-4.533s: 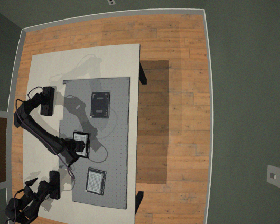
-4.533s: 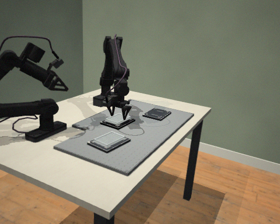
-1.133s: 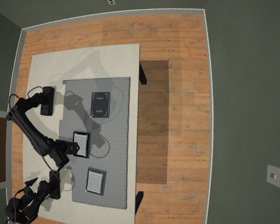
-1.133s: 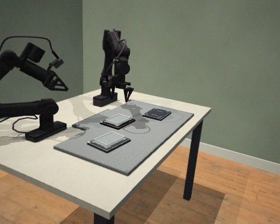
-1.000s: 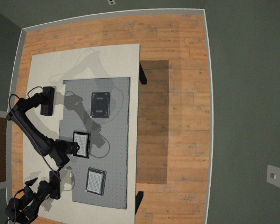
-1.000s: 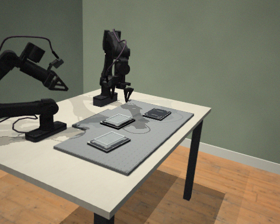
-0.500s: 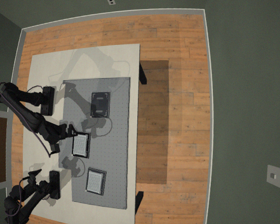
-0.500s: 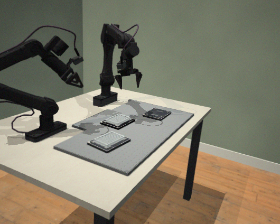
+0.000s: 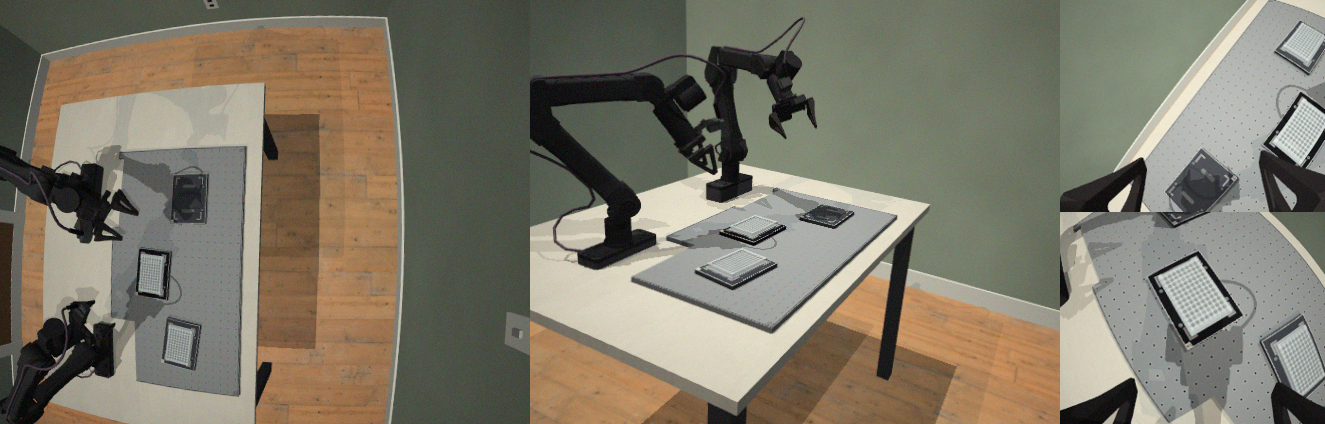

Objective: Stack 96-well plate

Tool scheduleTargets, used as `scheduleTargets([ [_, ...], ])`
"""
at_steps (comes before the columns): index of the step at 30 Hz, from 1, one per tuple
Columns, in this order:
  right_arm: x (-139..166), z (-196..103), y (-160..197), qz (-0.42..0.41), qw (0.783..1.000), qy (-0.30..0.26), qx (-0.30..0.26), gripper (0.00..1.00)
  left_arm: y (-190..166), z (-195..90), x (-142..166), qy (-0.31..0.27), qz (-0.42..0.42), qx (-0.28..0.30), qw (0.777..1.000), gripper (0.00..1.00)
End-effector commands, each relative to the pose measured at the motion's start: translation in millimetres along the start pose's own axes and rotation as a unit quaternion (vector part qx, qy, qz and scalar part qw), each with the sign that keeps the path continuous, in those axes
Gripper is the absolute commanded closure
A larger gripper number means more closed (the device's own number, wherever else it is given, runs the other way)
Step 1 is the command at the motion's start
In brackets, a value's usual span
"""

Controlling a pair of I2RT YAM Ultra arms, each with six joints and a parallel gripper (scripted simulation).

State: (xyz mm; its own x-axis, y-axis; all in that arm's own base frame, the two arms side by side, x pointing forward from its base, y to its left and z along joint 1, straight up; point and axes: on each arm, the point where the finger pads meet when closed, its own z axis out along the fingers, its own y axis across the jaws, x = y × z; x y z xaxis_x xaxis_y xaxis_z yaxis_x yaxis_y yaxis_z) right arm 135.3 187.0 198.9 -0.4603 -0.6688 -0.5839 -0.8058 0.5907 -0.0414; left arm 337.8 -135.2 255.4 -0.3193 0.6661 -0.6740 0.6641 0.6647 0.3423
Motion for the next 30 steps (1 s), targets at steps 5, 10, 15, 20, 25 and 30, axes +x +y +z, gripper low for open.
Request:
scheduleTargets([
  [5,-34.7,34.3,-1.0,0.01,1.0,0.013,0.005,0.0,63.5,-48.7,-25.2,-0.142,-0.119,-0.112,0.976,0.0],
  [10,-39.5,63.8,0.1,0.009,0.999,0.043,0.006,0.0,105.6,-78.0,-27.4,-0.202,-0.187,-0.187,0.943,0.0],
  [15,-40.8,83.3,0.9,0.008,0.998,0.061,0.007,0.0,131.3,-97.3,-29.4,-0.242,-0.23,-0.23,0.914,0.0],
  [20,-37.2,109.2,1.8,0.007,0.996,0.092,0.008,0.0,162.6,-114.3,-26.3,-0.278,-0.279,-0.279,0.876,0.0],
  [25,-30.3,116.4,2.1,0.006,0.994,0.112,0.008,0.0,176.8,-121.9,-29.8,-0.292,-0.294,-0.297,0.86,0.0],
  [30,-31.9,114.1,1.9,0.006,0.994,0.107,0.008,0.0,175.5,-119.7,-29.0,-0.285,-0.289,-0.292,0.866,0.0],
])
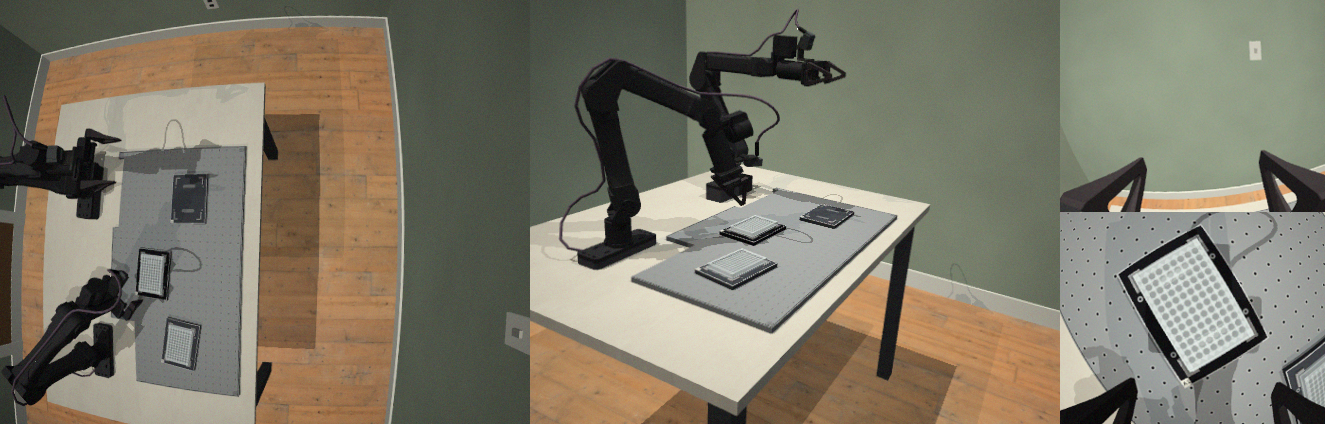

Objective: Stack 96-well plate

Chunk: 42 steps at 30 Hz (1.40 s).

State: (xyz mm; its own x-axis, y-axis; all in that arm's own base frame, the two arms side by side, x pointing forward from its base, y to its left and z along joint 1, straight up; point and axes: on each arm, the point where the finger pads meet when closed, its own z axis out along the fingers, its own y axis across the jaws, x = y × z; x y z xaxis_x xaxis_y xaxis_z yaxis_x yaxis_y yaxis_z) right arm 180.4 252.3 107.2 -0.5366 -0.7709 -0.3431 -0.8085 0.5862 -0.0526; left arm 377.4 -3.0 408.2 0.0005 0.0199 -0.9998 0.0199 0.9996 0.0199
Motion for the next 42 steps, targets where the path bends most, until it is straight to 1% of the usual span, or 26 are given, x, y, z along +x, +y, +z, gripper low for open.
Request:
scheduleTargets([
  [1,-18.4,-11.8,-4.4,0.012,1.0,-0.029,0.003,0.0,5.8,5.2,-5.1,-0.006,-0.01,-0.012,1.0,0.0],
  [6,-14.4,-9.3,-1.7,0.005,1.0,-0.023,0.001,0.0,5.8,5.2,-5.1,-0.006,-0.01,-0.012,1.0,0.0],
  [8,-16.1,-11.6,-1.4,-0.005,1.0,-0.024,-0.005,0.0,3.5,5.0,4.2,0.013,-0.015,-0.009,1.0,0.0],
  [9,-12.7,-10.6,-0.7,-0.013,1.0,-0.015,-0.007,0.0,-0.3,1.6,5.2,0.018,-0.016,-0.005,1.0,0.0],
  [11,-9.9,-6.6,1.0,-0.037,0.999,0.001,-0.013,0.0,-6.0,-2.6,18.0,0.048,-0.02,0.0,0.999,0.0],
  [14,-11.2,-1.0,2.5,-0.074,0.997,0.024,-0.023,0.0,-28.1,-19.5,29.9,0.088,-0.024,0.029,0.995,0.0],
  [16,-11.2,-1.0,2.5,-0.074,0.997,0.024,-0.023,0.0,-28.1,-19.5,29.9,0.088,-0.024,0.029,0.995,0.0],
  [18,-13.3,3.9,3.4,-0.102,0.993,0.043,-0.03,0.0,-47.8,-36.1,41.5,0.125,-0.024,0.057,0.99,0.0],
  [21,-19.6,14.2,4.4,-0.147,0.985,0.075,-0.043,0.0,-82.8,-75.2,55.8,0.181,-0.019,0.116,0.976,0.0],
  [27,-27.8,28.0,6.3,-0.209,0.969,0.118,-0.061,0.0,-114.5,-146.0,80.1,0.263,0.004,0.197,0.944,0.0],
  [31,-32.9,35.8,8.3,-0.246,0.956,0.141,-0.067,0.0,-118.6,-192.9,96.1,0.312,0.026,0.24,0.919,0.0],
  [33,-32.9,35.8,8.3,-0.246,0.956,0.141,-0.067,0.0,-118.6,-192.9,96.1,0.312,0.026,0.24,0.919,0.0],
  [35,-34.8,39.0,10.3,-0.264,0.95,0.152,-0.072,0.0,-117.2,-218.0,106.1,0.339,0.042,0.263,0.902,0.0],
  [37,-37.8,42.3,11.2,-0.275,0.946,0.158,-0.074,0.0,-112.1,-236.6,111.8,0.356,0.052,0.276,0.891,0.0],
  [42,-44.5,47.9,12.0,-0.283,0.943,0.162,-0.074,0.0,-100.8,-265.8,118.7,0.375,0.067,0.298,0.875,0.0],
])
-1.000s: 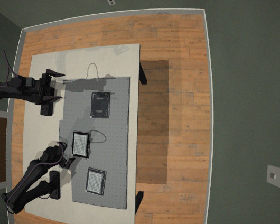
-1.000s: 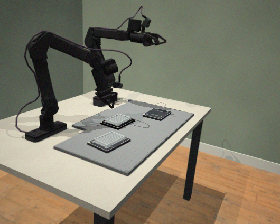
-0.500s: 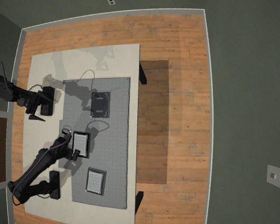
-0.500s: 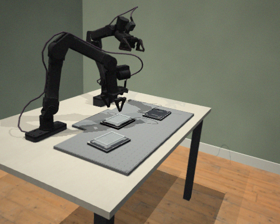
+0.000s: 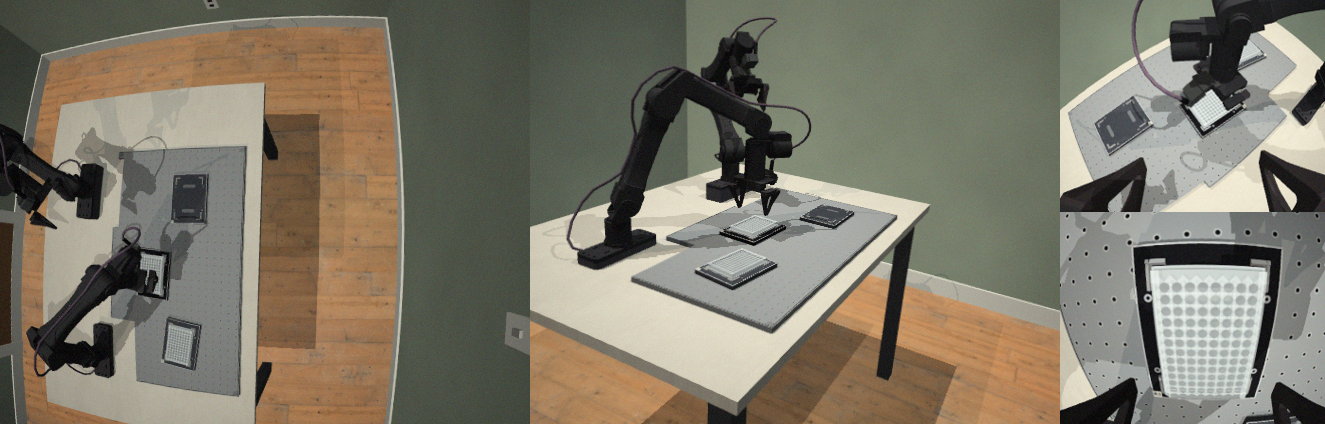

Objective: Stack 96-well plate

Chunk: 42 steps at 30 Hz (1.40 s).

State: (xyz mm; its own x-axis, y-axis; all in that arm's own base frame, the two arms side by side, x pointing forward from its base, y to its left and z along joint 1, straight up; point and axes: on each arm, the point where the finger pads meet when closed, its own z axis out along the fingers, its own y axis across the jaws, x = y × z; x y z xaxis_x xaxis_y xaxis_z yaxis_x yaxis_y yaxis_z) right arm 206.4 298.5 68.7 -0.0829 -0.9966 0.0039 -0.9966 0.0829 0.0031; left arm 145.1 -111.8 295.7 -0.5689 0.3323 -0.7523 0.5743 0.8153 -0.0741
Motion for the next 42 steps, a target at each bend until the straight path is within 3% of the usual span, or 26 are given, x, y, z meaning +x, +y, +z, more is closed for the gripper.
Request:
scheduleTargets([
  [1,-10.7,-8.2,-1.0,-0.019,1.0,-0.005,0.005,0.0,-7.6,-25.3,34.2,0.038,0.007,0.015,0.999,0.0],
  [17,-11.8,-11.3,-1.6,-0.018,1.0,-0.01,0.008,0.0,-20.4,-32.1,33.5,0.026,0.033,0.051,0.998,0.0],
  [42,-13.3,28.9,-1.3,-0.019,1.0,-0.002,0.003,0.0,-20.4,-32.1,33.5,0.026,0.033,0.051,0.998,0.0],
])
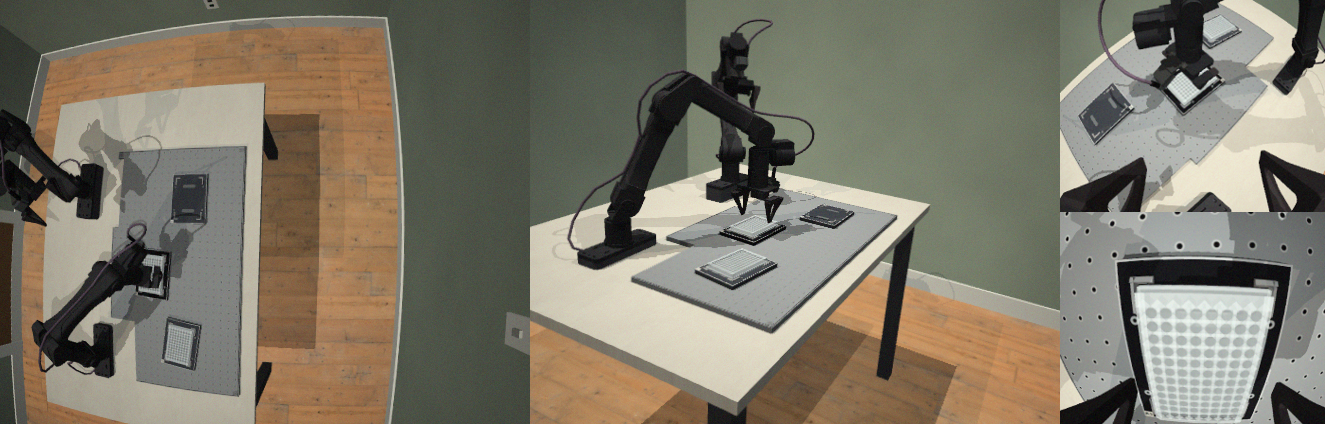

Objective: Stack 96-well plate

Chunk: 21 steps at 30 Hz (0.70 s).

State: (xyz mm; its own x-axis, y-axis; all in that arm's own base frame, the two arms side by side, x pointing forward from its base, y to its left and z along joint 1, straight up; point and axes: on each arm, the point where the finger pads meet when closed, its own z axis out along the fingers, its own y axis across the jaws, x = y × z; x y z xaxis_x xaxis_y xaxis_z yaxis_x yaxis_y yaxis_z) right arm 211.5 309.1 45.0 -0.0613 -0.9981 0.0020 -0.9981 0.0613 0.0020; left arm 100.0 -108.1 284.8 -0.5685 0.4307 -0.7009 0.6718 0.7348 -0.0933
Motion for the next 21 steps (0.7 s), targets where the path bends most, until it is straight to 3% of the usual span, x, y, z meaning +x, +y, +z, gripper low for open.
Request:
scheduleTargets([
  [1,-2.7,5.0,2.8,-0.008,1.0,-0.003,0.004,0.0,0.5,-11.1,-0.6,-0.016,-0.002,-0.002,1.0,0.0],
  [14,-2.2,26.1,3.1,-0.008,1.0,-0.001,0.002,0.0,0.5,-11.1,-0.6,-0.016,-0.002,-0.002,1.0,0.0],
  [21,-3.0,22.8,2.6,-0.008,1.0,-0.005,0.005,0.0,0.5,-11.1,-0.6,-0.016,-0.002,-0.002,1.0,0.0],
])
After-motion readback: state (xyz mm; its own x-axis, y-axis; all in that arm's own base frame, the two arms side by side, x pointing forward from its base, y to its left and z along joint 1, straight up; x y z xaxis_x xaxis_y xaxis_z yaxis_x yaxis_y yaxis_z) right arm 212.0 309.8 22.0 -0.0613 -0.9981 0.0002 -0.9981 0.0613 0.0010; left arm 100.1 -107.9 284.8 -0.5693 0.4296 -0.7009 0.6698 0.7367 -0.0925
